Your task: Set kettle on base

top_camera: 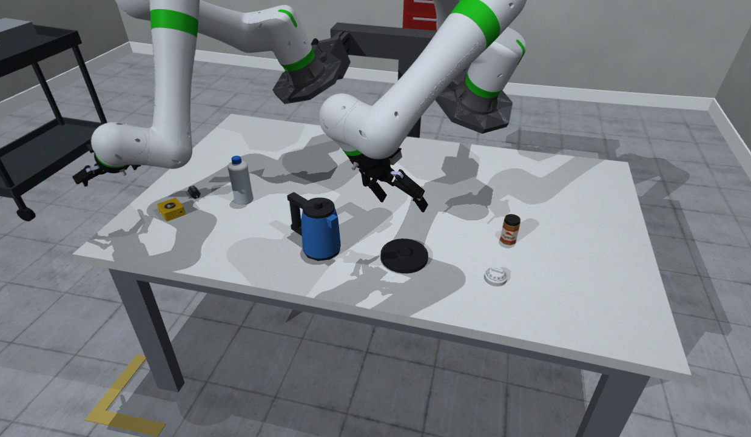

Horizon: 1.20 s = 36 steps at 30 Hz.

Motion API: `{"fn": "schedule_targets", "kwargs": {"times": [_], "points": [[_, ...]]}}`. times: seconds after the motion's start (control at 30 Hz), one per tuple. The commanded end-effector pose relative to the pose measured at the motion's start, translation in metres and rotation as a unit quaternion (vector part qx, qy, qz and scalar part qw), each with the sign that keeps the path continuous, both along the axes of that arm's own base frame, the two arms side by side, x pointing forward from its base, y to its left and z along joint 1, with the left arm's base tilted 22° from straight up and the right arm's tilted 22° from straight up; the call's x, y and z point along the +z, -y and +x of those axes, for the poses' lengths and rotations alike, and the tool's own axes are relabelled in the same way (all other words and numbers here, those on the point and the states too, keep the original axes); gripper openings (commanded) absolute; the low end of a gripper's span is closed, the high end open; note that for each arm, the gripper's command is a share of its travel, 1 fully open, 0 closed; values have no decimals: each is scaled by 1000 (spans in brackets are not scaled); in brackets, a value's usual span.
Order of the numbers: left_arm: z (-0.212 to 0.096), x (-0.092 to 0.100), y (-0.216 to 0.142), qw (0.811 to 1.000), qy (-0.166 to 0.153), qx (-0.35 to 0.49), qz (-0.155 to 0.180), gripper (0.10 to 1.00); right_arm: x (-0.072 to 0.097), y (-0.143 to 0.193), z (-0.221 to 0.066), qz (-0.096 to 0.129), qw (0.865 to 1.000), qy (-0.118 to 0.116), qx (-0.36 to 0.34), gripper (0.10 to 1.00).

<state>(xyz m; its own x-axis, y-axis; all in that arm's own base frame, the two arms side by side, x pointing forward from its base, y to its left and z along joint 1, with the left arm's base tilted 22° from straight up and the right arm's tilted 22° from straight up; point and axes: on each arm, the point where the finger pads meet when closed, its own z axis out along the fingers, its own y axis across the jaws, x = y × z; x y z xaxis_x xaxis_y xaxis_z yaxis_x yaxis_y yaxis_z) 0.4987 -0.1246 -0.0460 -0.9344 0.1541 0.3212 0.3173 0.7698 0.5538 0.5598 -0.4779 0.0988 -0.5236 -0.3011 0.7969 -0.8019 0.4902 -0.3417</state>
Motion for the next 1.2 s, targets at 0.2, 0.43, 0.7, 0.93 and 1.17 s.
{"fn": "schedule_targets", "kwargs": {"times": [0.2, 0.43, 0.7, 0.93, 1.17], "points": [[0, 1, 1, 1000, 1, 0, -1, 1000, 2, 0, 1, -1, 1000, 1, 0, 1000], [0, 1, 1, 1000, 1, 0, -1, 1000, 2, 0, 1, -1, 1000, 1, 0, 1000], [0, 1, 1, 1000, 1, 1, -1, 522, 2, 1, 0, 0, 1000, 0, 0, 1000], [1, 3, 0, 1000, 6, 8, -1, 522, 10, 10, -13, 10, 1000, -7, -7, 1000], [1, 5, -1, 1000, 15, 22, -2, 522, 24, 25, -35, 28, 999, -18, -18, 1000]]}}
